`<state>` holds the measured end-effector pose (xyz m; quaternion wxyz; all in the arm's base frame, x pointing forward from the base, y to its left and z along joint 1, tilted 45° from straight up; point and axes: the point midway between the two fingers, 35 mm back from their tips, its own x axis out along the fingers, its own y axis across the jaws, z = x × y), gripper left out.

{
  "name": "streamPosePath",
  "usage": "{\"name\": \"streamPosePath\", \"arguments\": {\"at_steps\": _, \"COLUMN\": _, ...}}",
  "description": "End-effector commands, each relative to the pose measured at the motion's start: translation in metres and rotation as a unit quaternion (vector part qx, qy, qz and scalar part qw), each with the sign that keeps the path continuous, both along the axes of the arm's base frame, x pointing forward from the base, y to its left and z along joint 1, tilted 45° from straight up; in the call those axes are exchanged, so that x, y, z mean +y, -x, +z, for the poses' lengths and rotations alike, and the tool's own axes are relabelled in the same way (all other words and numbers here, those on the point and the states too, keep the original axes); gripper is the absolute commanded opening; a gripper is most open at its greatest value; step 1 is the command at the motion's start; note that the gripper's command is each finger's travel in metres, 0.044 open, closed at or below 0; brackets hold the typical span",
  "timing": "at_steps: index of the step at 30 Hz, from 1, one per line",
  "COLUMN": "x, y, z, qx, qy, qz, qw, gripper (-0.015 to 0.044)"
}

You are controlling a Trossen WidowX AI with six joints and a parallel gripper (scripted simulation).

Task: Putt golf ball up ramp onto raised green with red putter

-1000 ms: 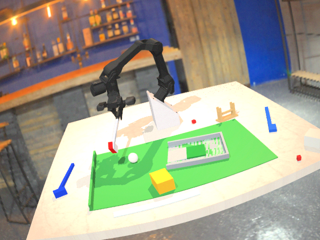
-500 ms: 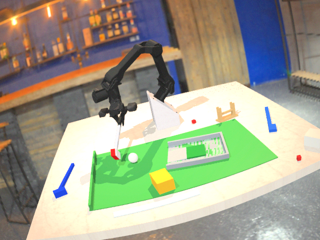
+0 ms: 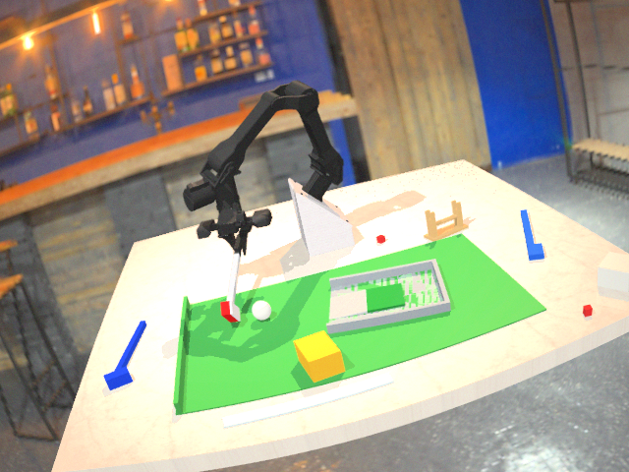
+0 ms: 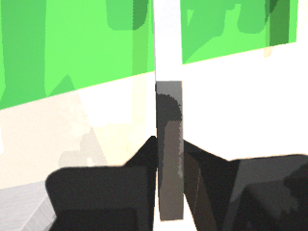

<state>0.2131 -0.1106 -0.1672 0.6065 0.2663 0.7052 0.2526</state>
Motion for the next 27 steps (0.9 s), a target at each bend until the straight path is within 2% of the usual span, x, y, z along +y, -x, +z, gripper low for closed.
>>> {"name": "streamPosePath", "arguments": {"at_steps": 1, "x": -0.001, "y": 0.000, "z": 0.000, "qx": 0.000, "qy": 0.000, "qz": 0.000, "qw": 1.000, "gripper": 0.0000}}
{"name": "streamPosePath", "arguments": {"at_steps": 8, "x": -0.002, "y": 0.000, "z": -0.001, "qx": -0.001, "qy": 0.000, "qz": -0.001, "qw": 1.000, "gripper": 0.0000}}
{"name": "streamPosePath", "arguments": {"at_steps": 17, "x": -0.021, "y": 0.002, "z": -0.021, "qx": -0.002, "qy": 0.000, "qz": -0.004, "qw": 1.000, "gripper": 0.0000}}
{"name": "streamPosePath", "arguments": {"at_steps": 27, "x": -0.012, "y": 0.000, "z": -0.014, "qx": 0.000, "qy": -0.002, "qz": -0.004, "qw": 1.000, "gripper": 0.0000}}
